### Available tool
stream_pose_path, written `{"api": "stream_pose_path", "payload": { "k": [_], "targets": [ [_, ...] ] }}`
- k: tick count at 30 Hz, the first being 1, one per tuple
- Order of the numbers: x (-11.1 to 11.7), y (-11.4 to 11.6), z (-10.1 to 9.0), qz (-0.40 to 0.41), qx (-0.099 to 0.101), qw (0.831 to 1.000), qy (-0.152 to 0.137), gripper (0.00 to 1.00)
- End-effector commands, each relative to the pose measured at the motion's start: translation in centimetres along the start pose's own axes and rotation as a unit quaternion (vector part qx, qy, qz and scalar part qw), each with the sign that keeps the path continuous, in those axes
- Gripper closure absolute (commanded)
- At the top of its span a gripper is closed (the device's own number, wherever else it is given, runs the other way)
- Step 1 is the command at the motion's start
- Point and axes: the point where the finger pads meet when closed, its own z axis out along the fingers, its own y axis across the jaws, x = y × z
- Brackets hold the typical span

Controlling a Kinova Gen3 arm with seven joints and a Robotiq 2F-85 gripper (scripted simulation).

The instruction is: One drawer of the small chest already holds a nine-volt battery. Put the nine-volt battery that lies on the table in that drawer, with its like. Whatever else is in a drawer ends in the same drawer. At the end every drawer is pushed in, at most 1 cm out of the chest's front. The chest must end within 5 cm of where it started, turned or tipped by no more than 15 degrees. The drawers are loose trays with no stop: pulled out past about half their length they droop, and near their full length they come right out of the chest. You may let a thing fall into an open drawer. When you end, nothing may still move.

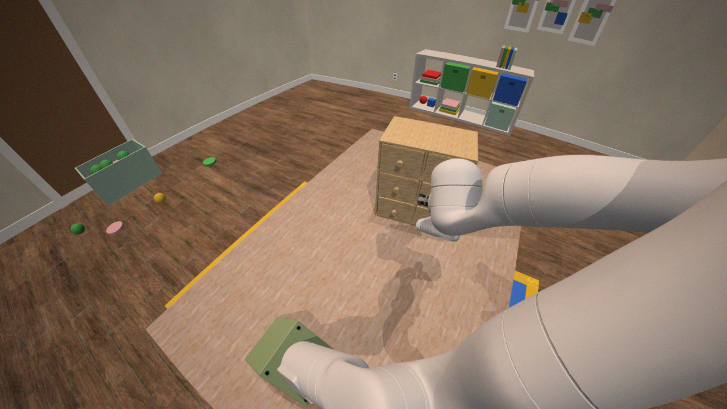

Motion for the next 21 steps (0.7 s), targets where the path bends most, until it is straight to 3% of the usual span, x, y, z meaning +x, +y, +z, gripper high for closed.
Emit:
{"api": "stream_pose_path", "payload": {
  "k": [1,12,21],
  "targets": [
    [-0.2,0.3,-0.2,-0.004,-0.004,1.000,0.002,1.00],
    [-0.3,0.3,-0.9,-0.004,-0.005,1.000,0.025,1.00],
    [-0.4,0.3,-2.4,-0.005,-0.006,0.998,0.068,1.00]
  ]
}}
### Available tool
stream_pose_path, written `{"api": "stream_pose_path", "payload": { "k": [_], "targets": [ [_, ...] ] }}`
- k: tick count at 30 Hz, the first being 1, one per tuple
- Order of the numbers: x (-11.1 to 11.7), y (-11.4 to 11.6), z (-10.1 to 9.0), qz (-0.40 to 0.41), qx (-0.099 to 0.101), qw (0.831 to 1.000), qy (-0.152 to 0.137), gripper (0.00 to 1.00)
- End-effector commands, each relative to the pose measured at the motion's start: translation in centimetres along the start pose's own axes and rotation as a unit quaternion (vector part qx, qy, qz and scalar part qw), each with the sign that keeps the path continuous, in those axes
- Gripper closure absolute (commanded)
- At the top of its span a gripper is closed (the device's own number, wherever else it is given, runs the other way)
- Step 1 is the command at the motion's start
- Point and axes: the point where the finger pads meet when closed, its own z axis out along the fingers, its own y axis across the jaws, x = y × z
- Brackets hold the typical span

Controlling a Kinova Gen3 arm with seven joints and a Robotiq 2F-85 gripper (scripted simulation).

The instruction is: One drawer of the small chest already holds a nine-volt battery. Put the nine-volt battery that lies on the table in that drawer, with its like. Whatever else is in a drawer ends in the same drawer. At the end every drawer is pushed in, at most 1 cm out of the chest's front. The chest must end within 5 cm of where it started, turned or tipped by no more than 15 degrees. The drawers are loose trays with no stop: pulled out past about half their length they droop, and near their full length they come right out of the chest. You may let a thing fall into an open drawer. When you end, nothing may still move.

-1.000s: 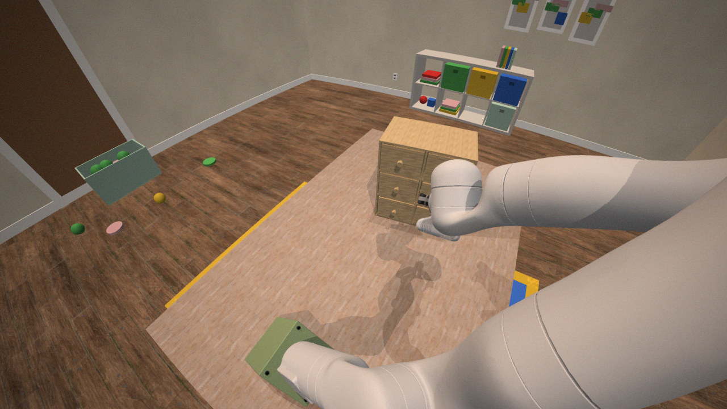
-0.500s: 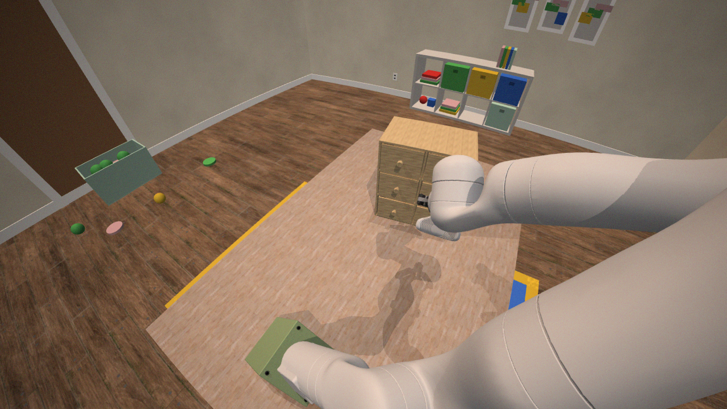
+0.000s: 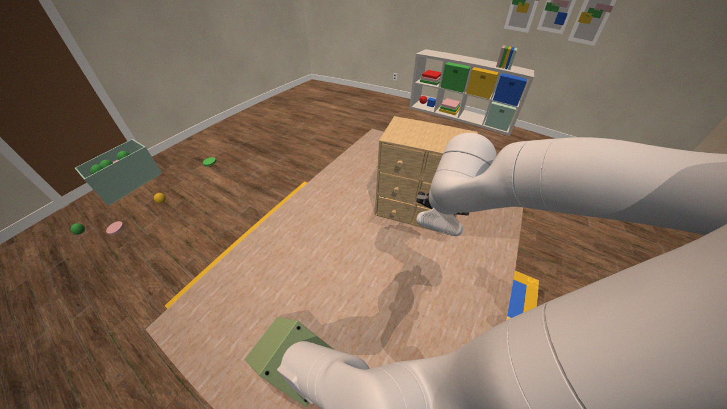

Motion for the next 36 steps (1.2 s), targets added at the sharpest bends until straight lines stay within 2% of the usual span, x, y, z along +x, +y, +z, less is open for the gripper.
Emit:
{"api": "stream_pose_path", "payload": {
  "k": [1,6,8,9,15,23,25,26,31,36],
  "targets": [
    [-0.9,0.1,-1.0,-0.007,-0.001,1.000,0.011,1.00],
    [-0.9,0.1,-2.2,-0.007,-0.001,0.999,0.048,1.00],
    [-0.9,0.1,-2.2,-0.007,-0.001,0.999,0.048,1.00],
    [-0.8,0.1,-2.5,-0.008,-0.002,0.998,0.057,1.00],
    [-0.7,0.3,-4.5,-0.010,-0.002,0.992,0.124,1.00],
    [-0.6,0.3,-7.8,-0.011,-0.003,0.975,0.222,1.00],
    [-0.6,0.3,-7.8,-0.011,-0.003,0.975,0.222,1.00],
    [-0.8,0.1,-8.0,-0.005,0.003,0.974,0.228,1.00],
    [-0.7,0.1,-9.5,-0.005,0.003,0.962,0.272,1.00],
    [-0.7,0.0,-10.5,-0.005,0.004,0.954,0.301,1.00]
  ]
}}
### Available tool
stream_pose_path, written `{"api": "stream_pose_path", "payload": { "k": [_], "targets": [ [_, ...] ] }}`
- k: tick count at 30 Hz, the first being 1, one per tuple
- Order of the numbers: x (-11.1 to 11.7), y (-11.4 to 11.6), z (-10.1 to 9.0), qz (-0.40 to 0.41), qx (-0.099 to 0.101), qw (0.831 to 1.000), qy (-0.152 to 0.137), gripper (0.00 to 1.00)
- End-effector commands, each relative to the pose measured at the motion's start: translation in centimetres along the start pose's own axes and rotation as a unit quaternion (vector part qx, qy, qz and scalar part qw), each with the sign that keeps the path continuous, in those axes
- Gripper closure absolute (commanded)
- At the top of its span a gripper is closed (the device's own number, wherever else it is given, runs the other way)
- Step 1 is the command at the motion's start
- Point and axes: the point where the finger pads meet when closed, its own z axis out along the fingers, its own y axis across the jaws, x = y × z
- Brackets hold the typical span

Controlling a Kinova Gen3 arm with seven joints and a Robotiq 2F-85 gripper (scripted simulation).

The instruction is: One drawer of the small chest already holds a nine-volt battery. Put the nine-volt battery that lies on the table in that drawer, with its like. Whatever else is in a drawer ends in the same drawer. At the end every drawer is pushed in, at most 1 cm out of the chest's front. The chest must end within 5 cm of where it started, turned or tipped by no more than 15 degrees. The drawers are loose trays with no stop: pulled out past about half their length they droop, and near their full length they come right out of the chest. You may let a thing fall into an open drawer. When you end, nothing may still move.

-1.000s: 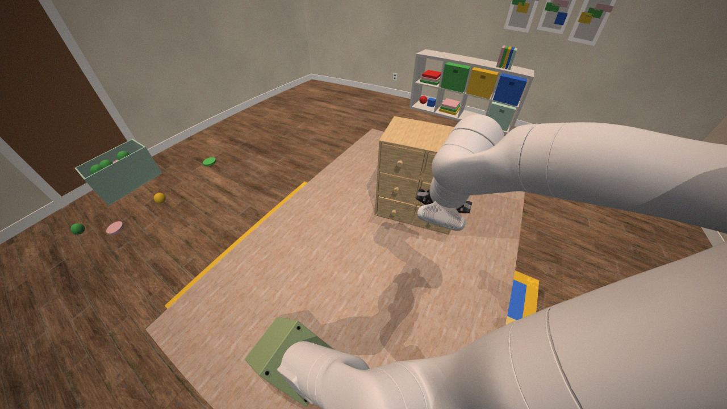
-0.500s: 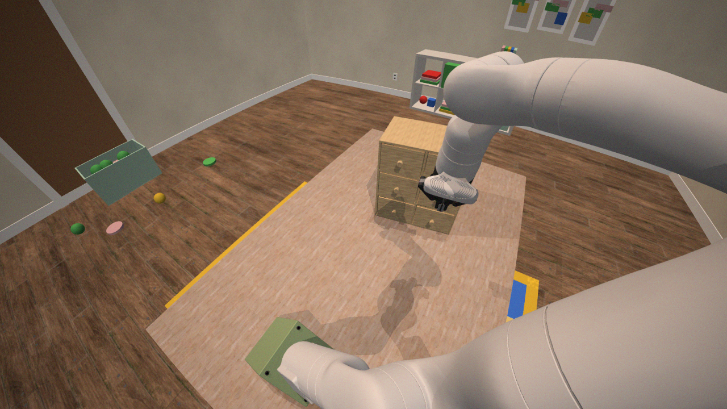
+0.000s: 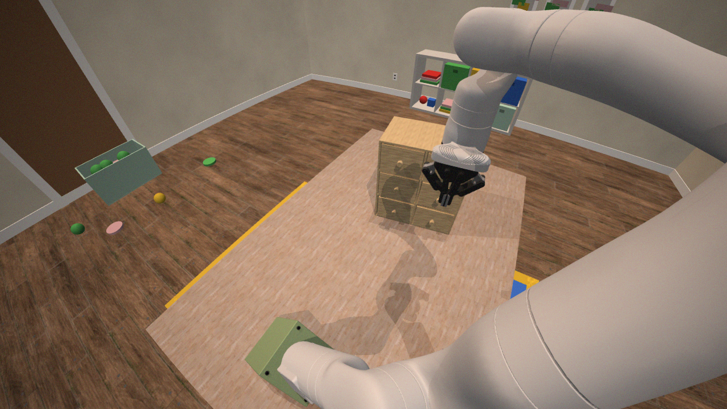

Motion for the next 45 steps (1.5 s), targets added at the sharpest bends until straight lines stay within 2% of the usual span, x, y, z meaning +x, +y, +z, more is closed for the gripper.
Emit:
{"api": "stream_pose_path", "payload": {
  "k": [1,11,34,35,45],
  "targets": [
    [0.11,0.02,-0.33,-0.004,0.002,1.000,0.020,1.00],
    [0.40,0.02,-0.75,-0.004,0.002,0.999,0.036,1.00],
    [0.41,0.01,-0.77,-0.004,0.002,0.999,0.036,1.00],
    [0.41,0.01,-0.77,-0.004,0.002,0.999,0.036,0.00],
    [0.41,0.01,-0.77,-0.004,0.002,0.999,0.036,0.00]
  ]
}}
